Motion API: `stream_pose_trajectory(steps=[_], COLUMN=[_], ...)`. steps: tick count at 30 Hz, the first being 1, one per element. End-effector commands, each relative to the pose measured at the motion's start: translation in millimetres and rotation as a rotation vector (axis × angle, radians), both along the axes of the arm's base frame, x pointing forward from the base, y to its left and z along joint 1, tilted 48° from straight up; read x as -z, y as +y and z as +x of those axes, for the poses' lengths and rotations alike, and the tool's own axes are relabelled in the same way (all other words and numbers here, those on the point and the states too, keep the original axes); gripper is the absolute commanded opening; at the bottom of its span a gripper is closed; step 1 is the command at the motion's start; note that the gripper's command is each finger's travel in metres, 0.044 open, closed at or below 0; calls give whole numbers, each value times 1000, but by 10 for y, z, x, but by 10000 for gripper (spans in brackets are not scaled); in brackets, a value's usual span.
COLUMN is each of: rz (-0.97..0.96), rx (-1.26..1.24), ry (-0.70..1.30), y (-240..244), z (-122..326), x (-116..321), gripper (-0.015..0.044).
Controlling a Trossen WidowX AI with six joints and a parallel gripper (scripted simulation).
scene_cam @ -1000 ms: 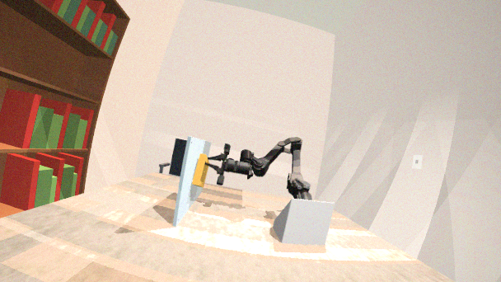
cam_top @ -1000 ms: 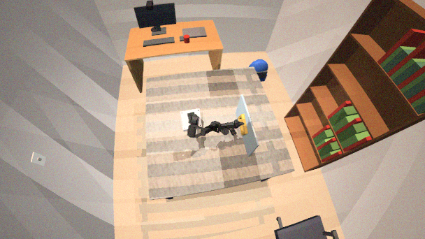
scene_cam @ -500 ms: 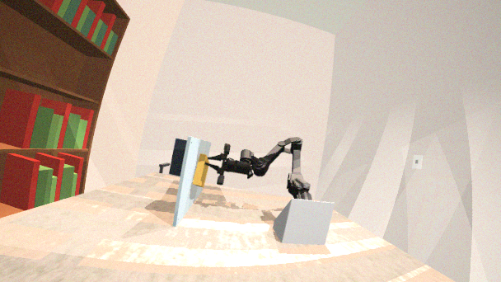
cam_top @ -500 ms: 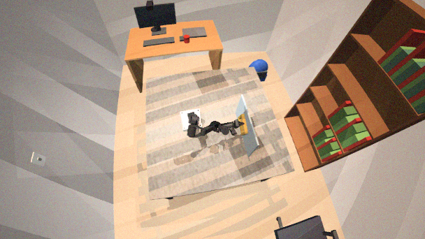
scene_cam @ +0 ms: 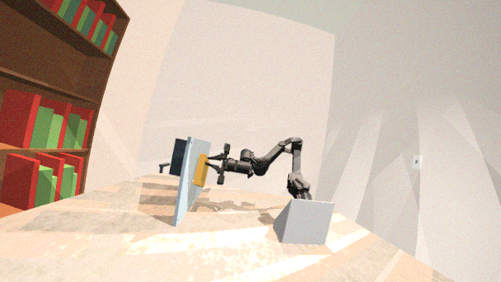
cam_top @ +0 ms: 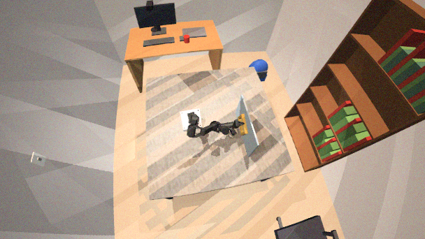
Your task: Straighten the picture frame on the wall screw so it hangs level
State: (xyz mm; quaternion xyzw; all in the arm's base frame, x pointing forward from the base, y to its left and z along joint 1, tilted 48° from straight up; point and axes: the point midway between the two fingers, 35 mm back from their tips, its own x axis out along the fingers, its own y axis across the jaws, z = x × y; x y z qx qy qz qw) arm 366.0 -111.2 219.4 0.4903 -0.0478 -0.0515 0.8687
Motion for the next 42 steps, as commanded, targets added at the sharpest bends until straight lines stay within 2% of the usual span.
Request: stream_pose_trajectory(steps=[1,42], rz=[-4,-4], rx=[-6,-6], ry=[-6,-6], y=[20,45], z=[3,5], x=[-26,-69], gripper=[0,0])
